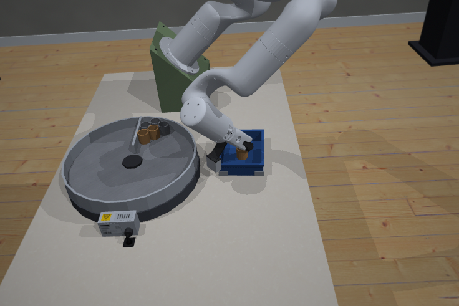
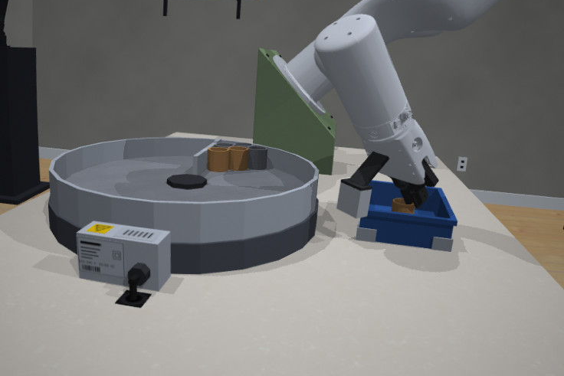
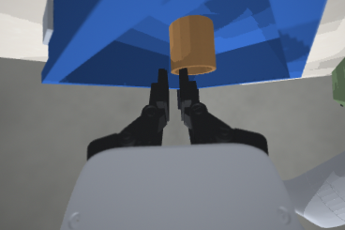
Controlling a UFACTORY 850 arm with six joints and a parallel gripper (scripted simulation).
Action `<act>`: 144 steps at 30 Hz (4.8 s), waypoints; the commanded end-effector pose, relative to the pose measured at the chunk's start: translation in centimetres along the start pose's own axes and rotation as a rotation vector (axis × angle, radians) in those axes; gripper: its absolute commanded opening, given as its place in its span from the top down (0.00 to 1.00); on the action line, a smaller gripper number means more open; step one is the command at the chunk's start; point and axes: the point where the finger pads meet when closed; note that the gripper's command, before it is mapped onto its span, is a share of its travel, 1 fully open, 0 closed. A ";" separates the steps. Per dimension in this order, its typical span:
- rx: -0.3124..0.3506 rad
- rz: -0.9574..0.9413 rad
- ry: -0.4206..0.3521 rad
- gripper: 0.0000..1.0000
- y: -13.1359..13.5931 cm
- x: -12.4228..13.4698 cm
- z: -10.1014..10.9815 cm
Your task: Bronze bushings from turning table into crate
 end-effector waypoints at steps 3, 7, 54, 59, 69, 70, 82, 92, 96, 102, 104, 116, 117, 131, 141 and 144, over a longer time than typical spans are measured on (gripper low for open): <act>-0.001 0.001 0.001 0.88 0.0 0.0 0.1; -0.001 0.001 0.001 0.88 0.0 0.0 0.1; -0.001 0.001 0.001 0.88 0.0 5.2 6.2; -0.001 0.001 0.001 0.88 0.0 5.2 6.2; -0.001 0.001 0.001 0.88 0.0 5.2 6.2; -0.001 0.001 0.001 0.88 0.0 5.2 6.2; -0.001 0.001 0.001 0.88 0.0 5.2 6.2; -0.001 0.001 0.001 0.88 0.0 5.2 6.2; -0.001 0.001 0.001 0.88 0.0 5.2 6.2; -0.001 0.001 0.001 0.88 0.0 5.2 6.2; -0.001 0.001 0.001 0.88 0.0 5.2 6.2; -0.001 0.001 0.001 0.88 0.0 5.2 6.2; -0.001 0.001 0.001 0.88 0.0 5.2 6.2; -0.001 0.001 0.001 0.88 0.0 5.2 6.2; -0.001 0.001 0.001 0.88 0.0 5.2 6.2; -0.001 0.001 0.001 0.88 0.0 5.2 6.2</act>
Point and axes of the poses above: the point where the finger pads meet when closed, its own z axis back along the fingers, its own y axis across the jaws, x = y × z
